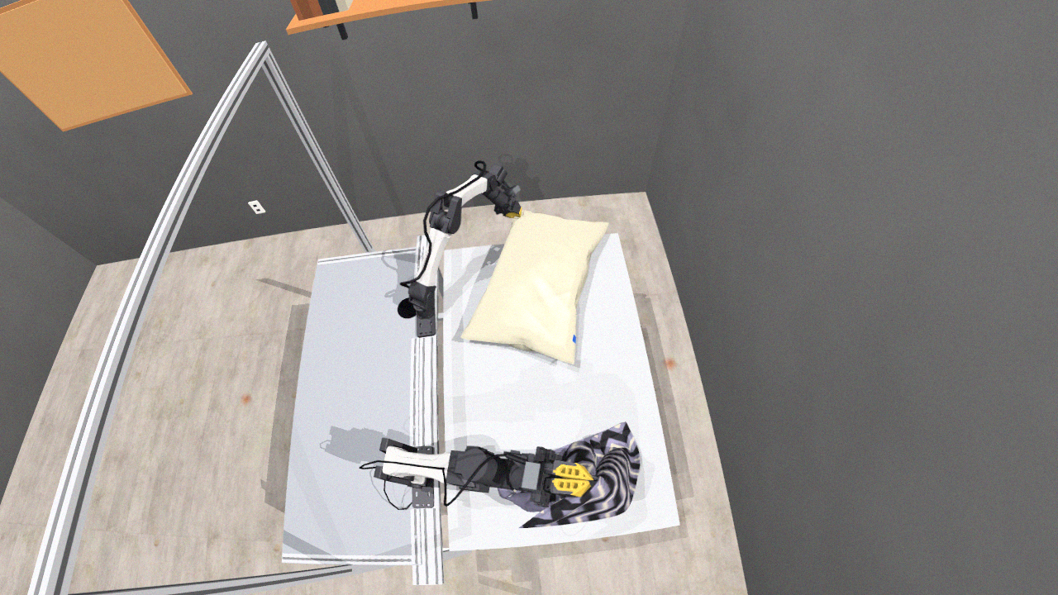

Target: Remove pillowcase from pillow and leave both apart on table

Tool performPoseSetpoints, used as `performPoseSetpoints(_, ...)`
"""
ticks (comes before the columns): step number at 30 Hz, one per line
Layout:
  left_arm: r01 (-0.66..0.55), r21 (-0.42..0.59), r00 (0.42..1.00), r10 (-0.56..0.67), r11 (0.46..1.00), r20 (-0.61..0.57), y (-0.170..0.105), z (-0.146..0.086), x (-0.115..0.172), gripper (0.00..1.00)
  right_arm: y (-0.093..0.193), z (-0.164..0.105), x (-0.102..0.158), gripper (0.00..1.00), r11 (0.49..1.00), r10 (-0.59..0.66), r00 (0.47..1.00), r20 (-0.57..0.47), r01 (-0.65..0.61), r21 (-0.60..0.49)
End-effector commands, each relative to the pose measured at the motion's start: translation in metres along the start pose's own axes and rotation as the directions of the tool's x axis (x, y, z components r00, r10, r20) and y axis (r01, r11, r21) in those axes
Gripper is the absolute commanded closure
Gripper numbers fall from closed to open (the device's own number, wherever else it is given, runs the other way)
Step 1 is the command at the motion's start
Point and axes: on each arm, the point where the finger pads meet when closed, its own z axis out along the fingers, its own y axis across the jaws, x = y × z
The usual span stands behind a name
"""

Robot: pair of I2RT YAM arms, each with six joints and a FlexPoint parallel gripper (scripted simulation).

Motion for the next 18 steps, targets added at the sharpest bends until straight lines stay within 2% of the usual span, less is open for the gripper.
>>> performPoseSetpoints(1,-0.016,-0.009,1.000,0.016,1.000,-0.002,0.0042,0.0139,-0.0031,0.92,0.0064,0.0040,-0.0023,1.00,1.000,-0.002,1.000,0.019,0.002,-0.015)
performPoseSetpoints(10,-0.016,-0.009,1.000,0.016,1.000,-0.002,0.0042,0.0139,-0.0031,0.92,0.0064,0.0040,-0.0023,1.00,1.000,-0.002,1.000,0.019,0.002,-0.015)
performPoseSetpoints(11,-0.016,-0.009,1.000,0.016,1.000,-0.002,0.0042,0.0139,-0.0031,0.40,0.0064,0.0040,-0.0023,1.00,1.000,-0.002,1.000,0.019,0.002,-0.015)
performPoseSetpoints(18,-0.008,-0.005,1.000,0.008,1.000,-0.012,0.0013,0.0104,0.0001,0.40,0.0064,0.0040,-0.0023,1.00,1.000,-0.002,1.000,0.019,0.002,-0.015)
